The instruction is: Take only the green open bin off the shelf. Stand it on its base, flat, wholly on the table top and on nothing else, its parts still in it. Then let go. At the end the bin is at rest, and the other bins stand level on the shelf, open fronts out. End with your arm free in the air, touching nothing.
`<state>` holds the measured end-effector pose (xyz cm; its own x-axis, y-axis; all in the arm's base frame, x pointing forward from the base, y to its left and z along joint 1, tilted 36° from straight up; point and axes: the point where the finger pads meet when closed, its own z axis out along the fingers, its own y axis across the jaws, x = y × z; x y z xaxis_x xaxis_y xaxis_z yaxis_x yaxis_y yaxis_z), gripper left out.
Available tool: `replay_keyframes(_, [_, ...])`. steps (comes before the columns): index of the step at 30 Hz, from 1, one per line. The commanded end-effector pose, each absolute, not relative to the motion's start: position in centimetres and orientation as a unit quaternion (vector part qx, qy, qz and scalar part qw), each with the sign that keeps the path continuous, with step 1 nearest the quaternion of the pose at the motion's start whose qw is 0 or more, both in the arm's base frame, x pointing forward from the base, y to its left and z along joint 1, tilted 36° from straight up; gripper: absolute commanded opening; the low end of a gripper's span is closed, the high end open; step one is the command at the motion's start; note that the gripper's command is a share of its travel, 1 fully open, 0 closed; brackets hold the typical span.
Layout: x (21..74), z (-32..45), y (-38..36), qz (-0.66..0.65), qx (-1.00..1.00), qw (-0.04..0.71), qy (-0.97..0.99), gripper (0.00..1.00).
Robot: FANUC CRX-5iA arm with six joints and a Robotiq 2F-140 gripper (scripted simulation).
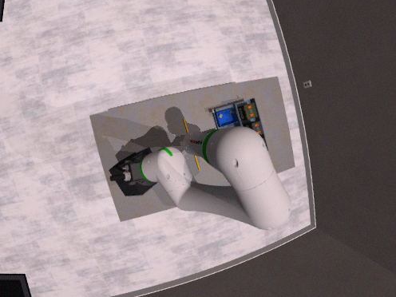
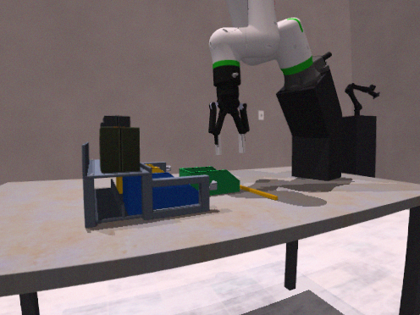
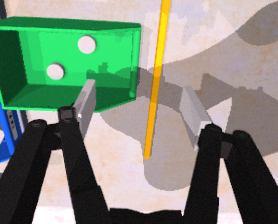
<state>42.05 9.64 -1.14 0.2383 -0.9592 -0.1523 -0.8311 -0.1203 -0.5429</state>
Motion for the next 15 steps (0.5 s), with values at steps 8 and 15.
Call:
replay_keyframes(8, [42.04,-1.22,9.70,-0.141,-0.732,0.276,0.607,0.57])
replay_keyframes(15, [42.05,-1.17,9.66,-0.123,-0.738,0.271,0.606,0.57])
